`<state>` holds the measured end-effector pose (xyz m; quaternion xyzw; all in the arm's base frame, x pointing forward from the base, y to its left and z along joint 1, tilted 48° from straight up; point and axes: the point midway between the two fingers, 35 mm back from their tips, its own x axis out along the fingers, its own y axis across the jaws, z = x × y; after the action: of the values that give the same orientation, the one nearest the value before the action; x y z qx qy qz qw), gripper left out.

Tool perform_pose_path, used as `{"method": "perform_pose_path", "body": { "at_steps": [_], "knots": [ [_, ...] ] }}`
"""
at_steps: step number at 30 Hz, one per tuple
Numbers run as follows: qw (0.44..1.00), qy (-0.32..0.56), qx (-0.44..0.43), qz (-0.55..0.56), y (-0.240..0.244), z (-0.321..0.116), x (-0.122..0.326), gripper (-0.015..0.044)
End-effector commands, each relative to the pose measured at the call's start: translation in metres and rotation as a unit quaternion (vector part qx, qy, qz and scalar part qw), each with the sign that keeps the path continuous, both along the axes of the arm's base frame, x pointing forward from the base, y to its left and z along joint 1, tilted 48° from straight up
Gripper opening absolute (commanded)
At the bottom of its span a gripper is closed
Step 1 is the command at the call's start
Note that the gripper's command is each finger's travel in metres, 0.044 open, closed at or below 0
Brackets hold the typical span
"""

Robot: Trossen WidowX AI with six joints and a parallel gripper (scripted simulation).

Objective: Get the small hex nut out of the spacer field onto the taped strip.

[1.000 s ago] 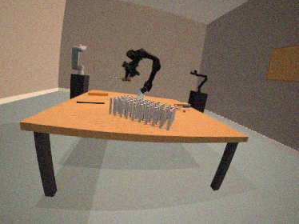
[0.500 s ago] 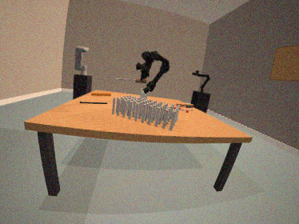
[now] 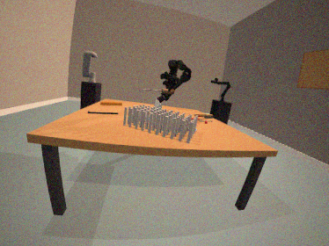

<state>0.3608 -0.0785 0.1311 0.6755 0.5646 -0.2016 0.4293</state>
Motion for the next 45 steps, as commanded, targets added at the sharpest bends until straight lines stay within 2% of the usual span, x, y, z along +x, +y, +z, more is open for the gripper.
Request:
{"method": "perform_pose_path", "body": {
  "at_steps": [1, 12, 24, 32, 45],
  "knots": [
    [0.998, -0.049, -0.001, 0.037, 0.017, 0.016, -0.006, 0.0000],
    [0.974, -0.176, -0.002, 0.143, 0.066, 0.051, -0.028, 0.0000],
    [0.917, -0.313, -0.003, 0.249, 0.115, 0.081, -0.062, 0.0000],
    [0.912, -0.319, -0.004, 0.256, 0.121, 0.078, -0.063, 0.0000],
    [0.913, -0.311, -0.015, 0.265, 0.165, 0.029, -0.053, 0.0000]
  ]
}}
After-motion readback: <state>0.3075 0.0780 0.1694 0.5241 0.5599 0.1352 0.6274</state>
